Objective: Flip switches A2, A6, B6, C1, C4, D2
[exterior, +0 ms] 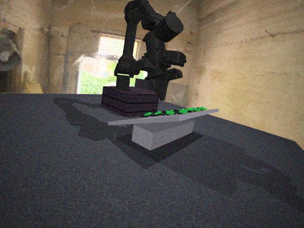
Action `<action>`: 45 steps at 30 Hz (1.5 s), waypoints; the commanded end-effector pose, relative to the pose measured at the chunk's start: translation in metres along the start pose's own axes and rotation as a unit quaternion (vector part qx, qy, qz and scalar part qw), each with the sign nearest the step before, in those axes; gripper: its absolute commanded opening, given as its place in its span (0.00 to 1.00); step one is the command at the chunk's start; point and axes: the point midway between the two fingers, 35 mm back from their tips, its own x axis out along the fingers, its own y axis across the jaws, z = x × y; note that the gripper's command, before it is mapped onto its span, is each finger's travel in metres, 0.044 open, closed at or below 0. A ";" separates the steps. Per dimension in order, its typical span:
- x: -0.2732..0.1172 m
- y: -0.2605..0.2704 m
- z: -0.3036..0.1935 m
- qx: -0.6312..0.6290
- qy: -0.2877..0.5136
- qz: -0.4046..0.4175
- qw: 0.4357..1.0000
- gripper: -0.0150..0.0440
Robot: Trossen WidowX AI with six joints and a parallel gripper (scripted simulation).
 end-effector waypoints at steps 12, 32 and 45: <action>0.022 0.001 0.000 -0.002 -0.007 0.001 1.000 0.25; 0.029 0.001 0.000 -0.002 -0.007 0.001 1.000 0.25; 0.030 0.001 0.000 -0.002 -0.007 0.001 1.000 0.25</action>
